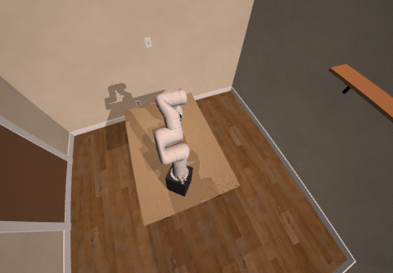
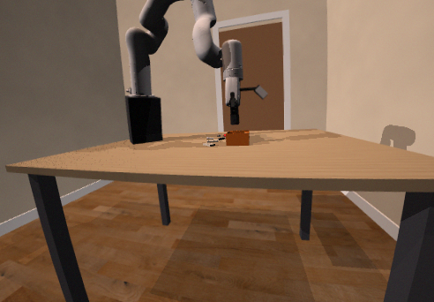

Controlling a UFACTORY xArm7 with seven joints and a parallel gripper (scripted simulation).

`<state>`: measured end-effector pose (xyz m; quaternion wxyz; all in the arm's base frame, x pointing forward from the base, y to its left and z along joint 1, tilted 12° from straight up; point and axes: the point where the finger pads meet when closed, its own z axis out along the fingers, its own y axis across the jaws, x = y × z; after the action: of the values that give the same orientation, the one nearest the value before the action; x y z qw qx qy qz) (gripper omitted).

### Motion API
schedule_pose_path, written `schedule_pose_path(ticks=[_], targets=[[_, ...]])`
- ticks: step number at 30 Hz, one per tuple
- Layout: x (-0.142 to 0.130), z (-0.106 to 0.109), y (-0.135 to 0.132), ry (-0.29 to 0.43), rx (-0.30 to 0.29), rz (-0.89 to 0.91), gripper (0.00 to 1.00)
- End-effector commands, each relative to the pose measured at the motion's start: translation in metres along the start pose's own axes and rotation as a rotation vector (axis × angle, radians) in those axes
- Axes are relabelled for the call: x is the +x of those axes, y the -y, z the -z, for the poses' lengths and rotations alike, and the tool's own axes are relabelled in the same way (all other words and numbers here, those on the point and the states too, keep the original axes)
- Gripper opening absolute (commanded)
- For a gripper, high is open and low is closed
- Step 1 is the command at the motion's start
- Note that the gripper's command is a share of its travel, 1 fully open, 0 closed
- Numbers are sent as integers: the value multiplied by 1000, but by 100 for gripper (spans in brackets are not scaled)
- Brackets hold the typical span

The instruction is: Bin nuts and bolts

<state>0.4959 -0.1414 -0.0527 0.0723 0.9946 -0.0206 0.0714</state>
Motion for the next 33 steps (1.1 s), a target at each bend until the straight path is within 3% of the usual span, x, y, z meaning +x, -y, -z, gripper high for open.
schedule_pose_path(ticks=[1,25,33], targets=[[4,0,0,-4,4,3,7],[4,-58,1,-4,4,3,7],[4,-59,1,-4,4,3,7]])
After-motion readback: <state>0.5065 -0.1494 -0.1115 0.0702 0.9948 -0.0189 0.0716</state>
